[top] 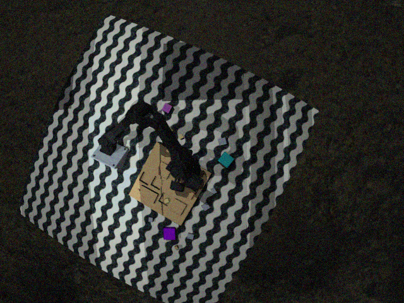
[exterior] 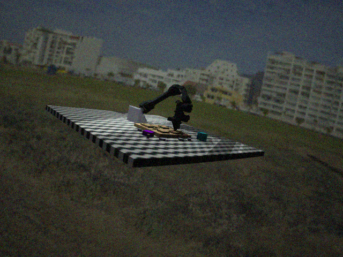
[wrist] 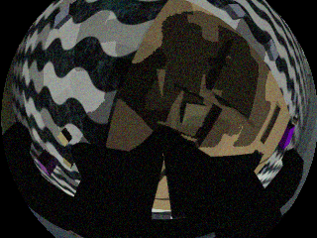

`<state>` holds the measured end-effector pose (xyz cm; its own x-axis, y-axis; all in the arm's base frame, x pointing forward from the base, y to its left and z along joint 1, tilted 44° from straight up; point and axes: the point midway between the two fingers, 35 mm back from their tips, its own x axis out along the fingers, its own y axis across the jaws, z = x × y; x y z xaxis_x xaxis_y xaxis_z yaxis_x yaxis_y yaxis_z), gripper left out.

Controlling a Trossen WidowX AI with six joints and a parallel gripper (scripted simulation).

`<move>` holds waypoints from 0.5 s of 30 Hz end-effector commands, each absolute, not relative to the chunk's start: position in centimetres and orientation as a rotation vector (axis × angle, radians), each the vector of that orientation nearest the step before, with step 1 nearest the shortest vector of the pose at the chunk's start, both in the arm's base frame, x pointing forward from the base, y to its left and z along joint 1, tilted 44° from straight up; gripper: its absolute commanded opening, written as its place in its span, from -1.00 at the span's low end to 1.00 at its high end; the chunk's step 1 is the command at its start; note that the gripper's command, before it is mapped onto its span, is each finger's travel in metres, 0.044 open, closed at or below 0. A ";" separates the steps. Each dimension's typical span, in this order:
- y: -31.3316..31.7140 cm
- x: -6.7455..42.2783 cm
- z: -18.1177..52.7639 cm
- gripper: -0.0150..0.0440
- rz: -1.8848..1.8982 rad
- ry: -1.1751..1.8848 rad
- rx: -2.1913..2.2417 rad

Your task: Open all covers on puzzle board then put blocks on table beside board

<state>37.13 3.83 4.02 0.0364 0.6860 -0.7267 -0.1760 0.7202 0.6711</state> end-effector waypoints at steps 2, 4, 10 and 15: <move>4.3 36.5 4.0 -0.49 0.701 1.396 0.469; 4.4 36.4 4.1 -0.49 0.701 1.396 0.469; 4.7 36.2 4.4 -0.49 0.701 1.396 0.469; 4.1 36.7 4.6 -0.49 0.693 1.378 0.458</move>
<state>36.60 4.21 4.61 0.0443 0.6844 -0.7278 -0.1762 0.7224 0.6686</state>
